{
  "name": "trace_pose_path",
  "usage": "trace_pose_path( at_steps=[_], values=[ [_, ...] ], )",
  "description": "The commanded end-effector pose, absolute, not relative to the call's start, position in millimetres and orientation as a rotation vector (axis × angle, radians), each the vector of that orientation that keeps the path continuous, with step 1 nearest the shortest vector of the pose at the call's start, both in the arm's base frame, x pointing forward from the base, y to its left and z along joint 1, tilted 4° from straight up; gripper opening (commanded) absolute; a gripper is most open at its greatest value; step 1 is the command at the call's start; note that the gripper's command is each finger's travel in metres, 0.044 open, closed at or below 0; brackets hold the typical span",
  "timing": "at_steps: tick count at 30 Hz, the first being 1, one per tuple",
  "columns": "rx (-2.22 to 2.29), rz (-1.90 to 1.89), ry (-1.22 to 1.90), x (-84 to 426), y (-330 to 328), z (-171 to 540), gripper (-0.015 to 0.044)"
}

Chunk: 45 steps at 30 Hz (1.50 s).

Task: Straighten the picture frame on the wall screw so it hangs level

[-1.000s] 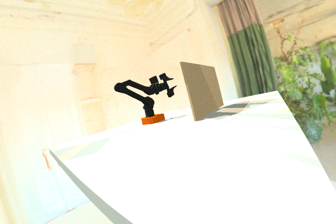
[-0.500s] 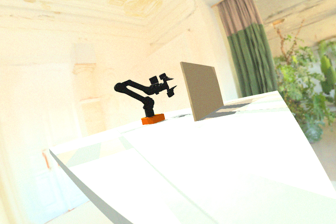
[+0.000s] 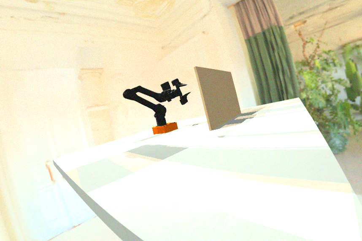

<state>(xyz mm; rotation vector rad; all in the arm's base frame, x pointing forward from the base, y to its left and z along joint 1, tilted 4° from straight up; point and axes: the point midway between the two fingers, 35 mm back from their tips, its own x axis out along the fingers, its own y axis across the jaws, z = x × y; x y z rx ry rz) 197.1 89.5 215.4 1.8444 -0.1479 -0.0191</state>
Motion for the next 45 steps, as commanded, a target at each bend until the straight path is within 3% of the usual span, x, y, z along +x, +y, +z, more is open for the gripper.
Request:
trace_pose_path(
  at_steps=[1, 37, 45],
  values=[
    [1.835, -0.024, -0.150, 197.0, 88.9, 214.5, 0.0260],
    [1.842, -0.019, -0.148, 198.1, 89.8, 215.2, 0.0260],
    [1.736, -0.017, -0.157, 247.6, 93.7, 197.2, 0.0260]
  ],
)
